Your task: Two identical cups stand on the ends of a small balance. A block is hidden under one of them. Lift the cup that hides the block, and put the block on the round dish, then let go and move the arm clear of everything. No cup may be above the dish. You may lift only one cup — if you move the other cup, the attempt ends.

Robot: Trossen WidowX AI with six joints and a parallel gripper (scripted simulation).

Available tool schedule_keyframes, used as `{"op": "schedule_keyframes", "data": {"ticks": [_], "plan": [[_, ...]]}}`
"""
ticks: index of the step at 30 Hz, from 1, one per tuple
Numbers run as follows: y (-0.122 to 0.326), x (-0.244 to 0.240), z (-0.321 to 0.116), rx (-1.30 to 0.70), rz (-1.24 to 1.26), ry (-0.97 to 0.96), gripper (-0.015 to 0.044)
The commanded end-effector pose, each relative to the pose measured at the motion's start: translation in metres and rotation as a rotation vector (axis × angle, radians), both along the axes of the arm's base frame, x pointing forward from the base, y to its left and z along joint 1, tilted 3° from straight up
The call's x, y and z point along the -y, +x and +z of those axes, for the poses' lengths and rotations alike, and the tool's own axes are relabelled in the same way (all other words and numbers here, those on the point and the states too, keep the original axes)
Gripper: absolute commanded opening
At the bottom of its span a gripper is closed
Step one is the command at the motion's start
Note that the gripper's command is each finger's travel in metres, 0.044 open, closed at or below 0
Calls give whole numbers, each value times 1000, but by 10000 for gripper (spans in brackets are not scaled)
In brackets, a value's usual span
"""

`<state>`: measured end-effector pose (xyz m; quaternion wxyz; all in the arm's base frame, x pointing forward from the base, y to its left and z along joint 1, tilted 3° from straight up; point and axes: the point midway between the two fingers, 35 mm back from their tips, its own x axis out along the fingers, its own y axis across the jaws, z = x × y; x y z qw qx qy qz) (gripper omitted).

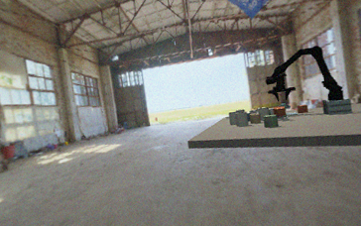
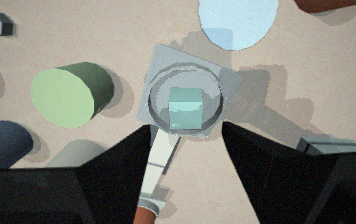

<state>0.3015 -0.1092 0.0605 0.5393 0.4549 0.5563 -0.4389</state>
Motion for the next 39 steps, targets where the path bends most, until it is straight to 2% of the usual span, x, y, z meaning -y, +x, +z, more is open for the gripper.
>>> {"op": "schedule_keyframes", "data": {"ticks": [1,29,33,39], "plan": [[-2,-1,-12,-13,-8,1,260],[-3,-2,-49,-13,-8,1,260],[-3,-2,-49,-13,-8,1,155],[-3,-2,-49,-13,-8,1,115]]}}
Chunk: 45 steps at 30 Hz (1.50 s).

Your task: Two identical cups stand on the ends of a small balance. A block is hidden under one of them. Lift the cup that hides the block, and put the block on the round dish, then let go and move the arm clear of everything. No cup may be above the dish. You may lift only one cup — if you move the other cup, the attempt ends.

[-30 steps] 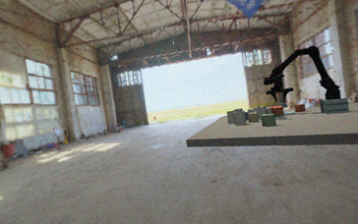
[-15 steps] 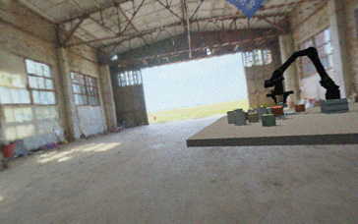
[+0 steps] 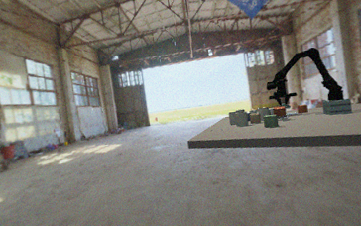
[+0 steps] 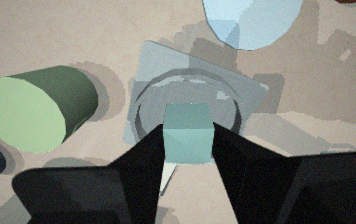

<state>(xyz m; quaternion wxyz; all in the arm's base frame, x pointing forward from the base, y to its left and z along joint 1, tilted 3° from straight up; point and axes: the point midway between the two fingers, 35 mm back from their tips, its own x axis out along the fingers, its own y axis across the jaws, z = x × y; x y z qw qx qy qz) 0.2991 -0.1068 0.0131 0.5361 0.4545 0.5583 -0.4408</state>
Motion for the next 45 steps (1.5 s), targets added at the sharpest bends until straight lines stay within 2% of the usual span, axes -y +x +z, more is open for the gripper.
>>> {"op": "schedule_keyframes", "data": {"ticks": [1,2,6,19,23,31,39,45], "plan": [[-1,0,-2,-5,-6,-1,108],[-1,0,-2,-5,-6,-1,102],[1,1,7,-5,-6,-1,0],[2,4,89,-5,-6,-1,0],[1,4,93,-5,-6,-1,0],[-12,53,51,-5,-6,-6,0],[-45,105,0,-8,-6,-9,0],[-53,114,-11,-9,-6,-10,0]]}}
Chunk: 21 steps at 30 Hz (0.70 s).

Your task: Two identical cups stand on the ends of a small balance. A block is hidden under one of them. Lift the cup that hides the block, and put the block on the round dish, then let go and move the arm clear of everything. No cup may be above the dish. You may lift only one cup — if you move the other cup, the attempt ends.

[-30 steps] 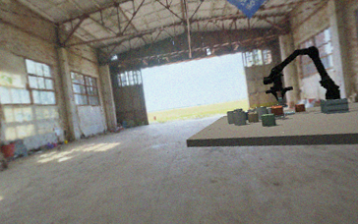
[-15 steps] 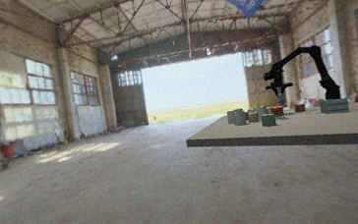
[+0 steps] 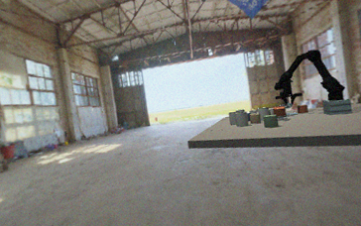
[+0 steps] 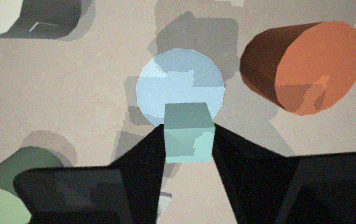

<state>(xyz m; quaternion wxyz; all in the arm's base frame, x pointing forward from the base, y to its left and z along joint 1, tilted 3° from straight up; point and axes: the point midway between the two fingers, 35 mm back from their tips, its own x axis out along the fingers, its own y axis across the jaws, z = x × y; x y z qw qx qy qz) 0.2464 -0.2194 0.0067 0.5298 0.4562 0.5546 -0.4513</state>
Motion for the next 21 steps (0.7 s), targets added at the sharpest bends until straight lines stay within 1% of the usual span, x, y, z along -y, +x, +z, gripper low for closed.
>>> {"op": "schedule_keyframes", "data": {"ticks": [1,9,21], "plan": [[0,1,-7,2,16,-2,0],[-2,0,-44,2,16,-2,0],[-2,0,-53,2,16,-2,0]]}}
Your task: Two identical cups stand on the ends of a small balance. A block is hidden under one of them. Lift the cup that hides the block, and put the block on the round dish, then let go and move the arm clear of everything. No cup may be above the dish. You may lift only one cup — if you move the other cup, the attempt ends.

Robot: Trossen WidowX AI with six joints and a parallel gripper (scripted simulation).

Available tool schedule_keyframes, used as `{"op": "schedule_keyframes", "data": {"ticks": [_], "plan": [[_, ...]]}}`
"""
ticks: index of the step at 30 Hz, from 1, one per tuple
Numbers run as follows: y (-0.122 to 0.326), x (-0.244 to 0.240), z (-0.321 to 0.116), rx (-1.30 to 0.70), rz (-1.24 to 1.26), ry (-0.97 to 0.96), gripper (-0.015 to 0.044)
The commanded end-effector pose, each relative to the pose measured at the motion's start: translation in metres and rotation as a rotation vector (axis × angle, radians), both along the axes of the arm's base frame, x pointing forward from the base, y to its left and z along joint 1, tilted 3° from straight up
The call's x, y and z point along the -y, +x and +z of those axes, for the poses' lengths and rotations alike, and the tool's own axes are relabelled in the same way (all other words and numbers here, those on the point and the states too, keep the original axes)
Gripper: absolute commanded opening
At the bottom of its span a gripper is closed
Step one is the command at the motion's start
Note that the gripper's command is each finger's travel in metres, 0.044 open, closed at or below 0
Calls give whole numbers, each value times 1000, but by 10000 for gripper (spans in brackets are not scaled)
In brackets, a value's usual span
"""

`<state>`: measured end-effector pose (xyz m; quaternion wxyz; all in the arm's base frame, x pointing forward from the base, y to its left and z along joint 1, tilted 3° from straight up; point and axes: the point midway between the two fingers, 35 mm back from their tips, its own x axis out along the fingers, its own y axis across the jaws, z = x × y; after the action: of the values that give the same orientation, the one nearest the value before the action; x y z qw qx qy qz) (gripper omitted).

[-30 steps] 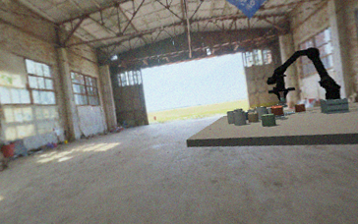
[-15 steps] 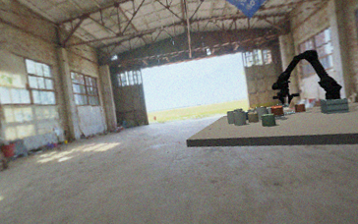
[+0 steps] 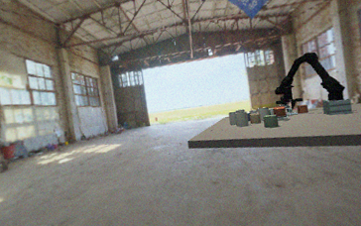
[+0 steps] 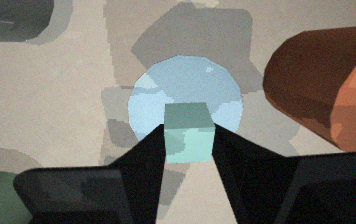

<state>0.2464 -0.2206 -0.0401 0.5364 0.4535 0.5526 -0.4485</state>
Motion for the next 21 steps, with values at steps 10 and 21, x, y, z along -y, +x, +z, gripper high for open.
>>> {"op": "schedule_keyframes", "data": {"ticks": [10,21], "plan": [[0,0,-13,0,0,0,26],[0,0,-13,0,0,0,315]]}}
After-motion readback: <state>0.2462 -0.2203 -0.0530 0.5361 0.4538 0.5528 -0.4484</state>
